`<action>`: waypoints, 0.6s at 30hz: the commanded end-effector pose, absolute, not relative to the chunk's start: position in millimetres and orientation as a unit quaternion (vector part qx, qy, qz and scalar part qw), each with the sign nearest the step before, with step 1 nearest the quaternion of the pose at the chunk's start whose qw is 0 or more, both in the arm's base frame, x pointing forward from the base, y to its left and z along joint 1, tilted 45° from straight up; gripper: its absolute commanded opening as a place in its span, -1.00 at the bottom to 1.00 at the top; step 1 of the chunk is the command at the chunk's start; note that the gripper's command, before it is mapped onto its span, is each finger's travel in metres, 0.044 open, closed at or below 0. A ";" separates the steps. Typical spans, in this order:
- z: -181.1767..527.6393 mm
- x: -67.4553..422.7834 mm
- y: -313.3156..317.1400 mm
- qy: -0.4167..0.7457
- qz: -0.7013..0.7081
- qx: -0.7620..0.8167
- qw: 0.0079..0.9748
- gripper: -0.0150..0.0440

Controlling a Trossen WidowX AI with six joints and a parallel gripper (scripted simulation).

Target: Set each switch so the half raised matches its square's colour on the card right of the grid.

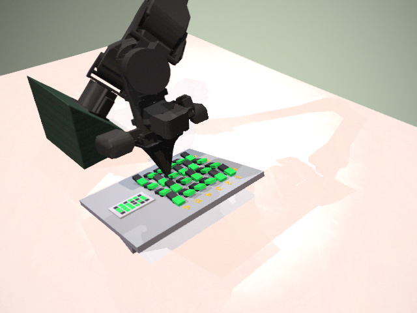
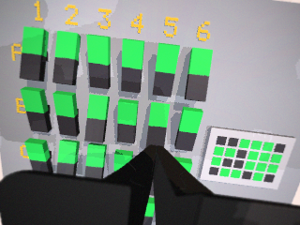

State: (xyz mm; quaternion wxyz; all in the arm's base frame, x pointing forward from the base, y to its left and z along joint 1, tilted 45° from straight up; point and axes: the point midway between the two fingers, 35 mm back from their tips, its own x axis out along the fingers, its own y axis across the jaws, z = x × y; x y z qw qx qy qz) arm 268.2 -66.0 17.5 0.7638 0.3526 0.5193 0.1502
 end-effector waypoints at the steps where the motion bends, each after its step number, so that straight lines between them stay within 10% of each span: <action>1: 14.6 270.7 -63.6 0.517 0.150 0.355 0.764 -0.49; 18: 8.4 274.3 -58.1 0.517 0.150 0.355 0.764 -0.49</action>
